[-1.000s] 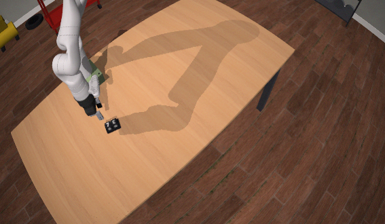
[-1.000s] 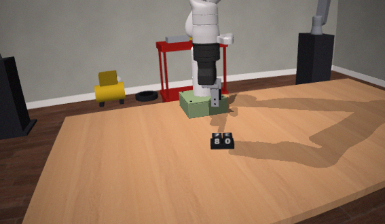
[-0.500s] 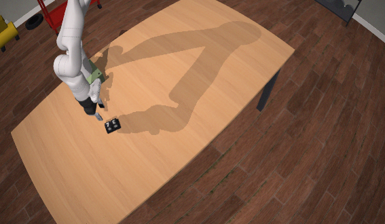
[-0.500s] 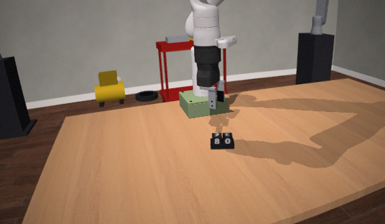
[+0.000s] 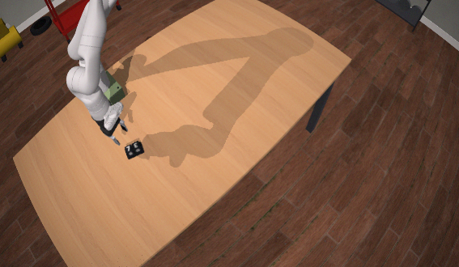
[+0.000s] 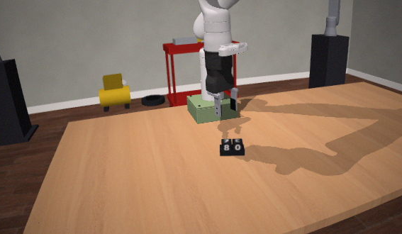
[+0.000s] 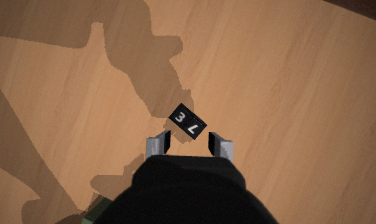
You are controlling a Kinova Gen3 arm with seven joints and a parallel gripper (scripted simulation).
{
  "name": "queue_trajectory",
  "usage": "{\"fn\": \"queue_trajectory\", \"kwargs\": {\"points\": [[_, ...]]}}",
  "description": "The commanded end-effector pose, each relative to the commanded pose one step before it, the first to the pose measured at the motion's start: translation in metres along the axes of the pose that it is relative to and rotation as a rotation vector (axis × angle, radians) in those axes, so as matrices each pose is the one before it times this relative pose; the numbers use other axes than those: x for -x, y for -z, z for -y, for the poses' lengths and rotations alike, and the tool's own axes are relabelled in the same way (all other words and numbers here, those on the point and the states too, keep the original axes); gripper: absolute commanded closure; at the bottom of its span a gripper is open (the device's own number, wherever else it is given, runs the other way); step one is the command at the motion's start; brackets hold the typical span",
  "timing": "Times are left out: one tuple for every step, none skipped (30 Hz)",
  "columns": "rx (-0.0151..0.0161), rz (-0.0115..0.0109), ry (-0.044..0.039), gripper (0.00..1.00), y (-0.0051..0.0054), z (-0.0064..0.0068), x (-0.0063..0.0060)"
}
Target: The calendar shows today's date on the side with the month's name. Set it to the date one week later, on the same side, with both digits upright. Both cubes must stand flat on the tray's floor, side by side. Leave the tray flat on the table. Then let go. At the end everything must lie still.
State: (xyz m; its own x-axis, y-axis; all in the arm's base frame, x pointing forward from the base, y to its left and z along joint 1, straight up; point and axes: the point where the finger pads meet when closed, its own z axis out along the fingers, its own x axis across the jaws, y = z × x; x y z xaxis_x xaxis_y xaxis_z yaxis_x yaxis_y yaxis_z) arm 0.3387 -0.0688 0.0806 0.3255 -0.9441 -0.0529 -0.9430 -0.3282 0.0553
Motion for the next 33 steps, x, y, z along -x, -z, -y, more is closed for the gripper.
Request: {"fn": "queue_trajectory", "kwargs": {"points": [[0.01449,-0.00237,-0.07678,0.00,-0.00423,-0.00192,-0.00071],[0.00133,0.00117,-0.03983,0.00,-0.00078,-0.00005,-0.00032],[0.00128,0.00107,-0.04029,0.00,-0.00078,-0.00005,-0.00034],[0.00122,0.00096,-0.04071,0.00,-0.00077,-0.00004,-0.00036],[0.00115,0.00086,-0.04109,0.00,-0.00077,-0.00003,-0.00037],[0.00107,0.00076,-0.04144,0.00,-0.00076,-0.00002,-0.00039],[0.00098,0.00067,-0.04175,0.00,-0.00075,-0.00001,-0.00040],[0.00089,0.00058,-0.04202,0.00,-0.00074,0.00000,-0.00041],[0.00078,0.00050,-0.04226,0.00,-0.00073,0.00001,-0.00041],[0.00067,0.00043,-0.04246,0.00,-0.00072,0.00002,-0.00042],[0.00055,0.00036,-0.04262,0.00,-0.00071,0.00003,-0.00042],[0.00000,0.00000,0.00000,0.00,0.00000,0.00000,0.00000],[0.00000,0.00000,0.00000,0.00,0.00000,0.00000,0.00000],[0.00043,0.00031,-0.04274,0.00,-0.00069,0.00004,-0.00042],[0.00030,0.00026,-0.04283,0.00,-0.00068,0.00006,-0.00042],[0.00016,0.00023,-0.04287,0.00,-0.00066,0.00007,-0.00041],[0.00003,0.00021,-0.04288,0.00,-0.00065,0.00008,-0.00040],[-0.00011,0.00020,-0.04285,0.00,-0.00063,0.00009,-0.00039],[-0.00024,0.00019,-0.04279,0.00,-0.00062,0.00009,-0.00038],[-0.00038,0.00020,-0.04268,0.00,-0.00060,0.00010,-0.00036],[-0.00051,0.00022,-0.04254,0.00,-0.00058,0.00011,-0.00035],[-0.00064,0.00026,-0.04237,0.00,-0.00057,0.00011,-0.00033],[-0.00077,0.00030,-0.04215,0.00,-0.00055,0.00012,-0.00031],[-0.00089,0.00035,-0.04190,0.00,-0.00053,0.00012,-0.00028],[-0.00100,0.00041,-0.04162,0.00,-0.00051,0.00012,-0.00026],[-0.00110,0.00048,-0.04130,0.00,-0.00050,0.00011,-0.00023],[-0.00120,0.00055,-0.04095,0.00,-0.00048,0.00011,-0.00021],[-0.00129,0.00063,-0.04056,0.00,-0.00046,0.00010,-0.00018],[0.00000,0.00000,0.00000,0.00,0.00000,0.00000,0.00000],[0.00000,0.00000,0.00000,0.00,0.00000,0.00000,0.00000],[-0.00137,0.00072,-0.04014,0.00,-0.00045,0.00010,-0.00016],[-0.00144,0.00081,-0.03969,0.00,-0.00043,0.00009,-0.00013],[-0.00150,0.00091,-0.03921,0.00,-0.00041,0.00007,-0.00010]]}}
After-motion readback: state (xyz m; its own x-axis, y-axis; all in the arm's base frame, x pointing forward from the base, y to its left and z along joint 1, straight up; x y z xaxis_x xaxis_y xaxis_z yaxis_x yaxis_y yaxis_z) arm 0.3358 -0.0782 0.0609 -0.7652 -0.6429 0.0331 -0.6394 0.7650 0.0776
